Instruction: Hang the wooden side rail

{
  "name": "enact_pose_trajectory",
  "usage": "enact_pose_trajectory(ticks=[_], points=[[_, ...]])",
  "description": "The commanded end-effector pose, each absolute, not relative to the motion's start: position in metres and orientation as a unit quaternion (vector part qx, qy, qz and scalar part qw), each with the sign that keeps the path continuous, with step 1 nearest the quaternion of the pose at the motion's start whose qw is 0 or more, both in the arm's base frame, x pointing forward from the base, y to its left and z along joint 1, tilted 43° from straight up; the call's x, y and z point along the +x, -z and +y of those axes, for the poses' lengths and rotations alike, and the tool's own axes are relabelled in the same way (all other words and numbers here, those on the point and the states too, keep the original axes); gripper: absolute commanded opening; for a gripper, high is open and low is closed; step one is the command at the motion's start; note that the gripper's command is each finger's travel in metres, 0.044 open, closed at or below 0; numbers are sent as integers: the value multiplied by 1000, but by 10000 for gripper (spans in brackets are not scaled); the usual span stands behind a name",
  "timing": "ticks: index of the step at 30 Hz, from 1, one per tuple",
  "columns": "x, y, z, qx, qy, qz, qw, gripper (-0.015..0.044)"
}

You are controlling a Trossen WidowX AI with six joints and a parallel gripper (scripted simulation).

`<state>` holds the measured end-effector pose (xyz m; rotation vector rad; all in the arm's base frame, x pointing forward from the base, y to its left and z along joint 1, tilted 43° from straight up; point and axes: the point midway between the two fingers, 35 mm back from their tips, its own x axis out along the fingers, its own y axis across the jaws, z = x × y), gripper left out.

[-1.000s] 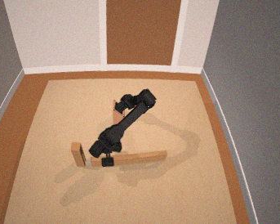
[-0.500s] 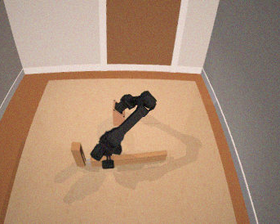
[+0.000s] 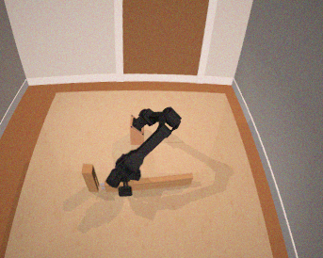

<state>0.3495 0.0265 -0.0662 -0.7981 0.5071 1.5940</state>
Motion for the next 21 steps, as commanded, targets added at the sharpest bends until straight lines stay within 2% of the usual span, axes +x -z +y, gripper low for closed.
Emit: enact_pose_trajectory(ticks=[1,12,17,21], points=[[348,69,29,-340,-689,220,602,414],[348,69,29,-340,-689,220,602,125],[348,69,29,-340,-689,220,602,92],[348,69,29,-340,-689,220,602,0]])
